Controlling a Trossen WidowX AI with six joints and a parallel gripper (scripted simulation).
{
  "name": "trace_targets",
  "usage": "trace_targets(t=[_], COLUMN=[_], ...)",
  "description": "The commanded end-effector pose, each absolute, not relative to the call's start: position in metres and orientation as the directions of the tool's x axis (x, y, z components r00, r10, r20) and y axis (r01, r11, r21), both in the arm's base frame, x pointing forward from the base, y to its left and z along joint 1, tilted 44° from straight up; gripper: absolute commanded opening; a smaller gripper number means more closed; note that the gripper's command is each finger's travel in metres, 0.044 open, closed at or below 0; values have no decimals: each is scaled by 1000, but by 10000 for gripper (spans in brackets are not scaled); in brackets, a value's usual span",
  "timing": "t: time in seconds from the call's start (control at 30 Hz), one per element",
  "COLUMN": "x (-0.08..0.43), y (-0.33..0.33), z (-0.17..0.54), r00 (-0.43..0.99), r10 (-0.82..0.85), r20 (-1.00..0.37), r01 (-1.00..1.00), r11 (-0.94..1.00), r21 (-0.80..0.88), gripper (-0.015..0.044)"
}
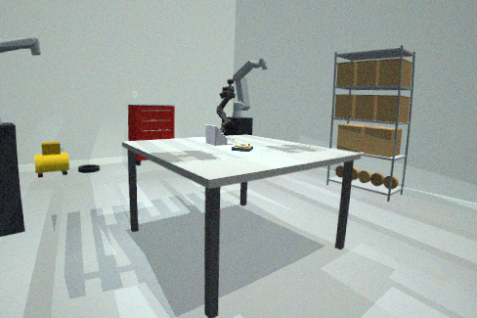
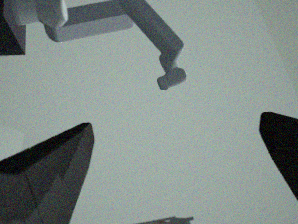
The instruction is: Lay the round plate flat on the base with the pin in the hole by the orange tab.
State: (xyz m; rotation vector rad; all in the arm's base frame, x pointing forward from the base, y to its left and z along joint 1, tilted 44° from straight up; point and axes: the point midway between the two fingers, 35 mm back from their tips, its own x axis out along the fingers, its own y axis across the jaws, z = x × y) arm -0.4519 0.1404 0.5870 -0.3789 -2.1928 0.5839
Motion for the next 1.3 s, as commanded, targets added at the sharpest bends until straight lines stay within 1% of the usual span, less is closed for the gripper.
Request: trace_targets(t=[0.0,0.03,0.07,0.27,0.37,0.47,0.5,0.53,0.63,0.67,0.7,0.73,0.8,0.87,0.9,1.03,1.07,1.1,1.27], x=[-445,-426,-391,-349,-300,-256,-238,-232,-178,-178,-150,-136,-128,-86,-77,-17,-9,11,85], y=[140,140,139,136,131,124,121,121,116,116,109,106,103,87,84,67,65,58,31], z=[593,610,636,662,683,702,709,710,721,721,728,730,732,739,740,740,740,738,726], r00=[-608,-564,-488,-389,-265,-161,-119,-107,3,4,68,100,114,191,206,337,354,398,548], r10=[451,452,451,445,430,416,410,411,410,410,397,390,383,344,336,301,295,278,212], r20=[654,691,747,806,863,895,904,905,912,912,915,915,917,920,919,892,887,874,809], r01=[69,61,50,31,-40,-53,-56,-64,-127,-127,-130,-131,-127,-99,-92,-84,-81,-74,-43], r11=[850,858,869,881,889,902,907,906,905,905,913,917,921,939,942,953,955,960,973], r21=[-522,-511,-492,-472,-455,-429,-418,-419,-406,-406,-386,-376,-369,-330,-323,-290,-285,-272,-226], gripper=[374,347,321,164,85,6,0,0,0,0,0,0,0,0,0,0,0,0,0])
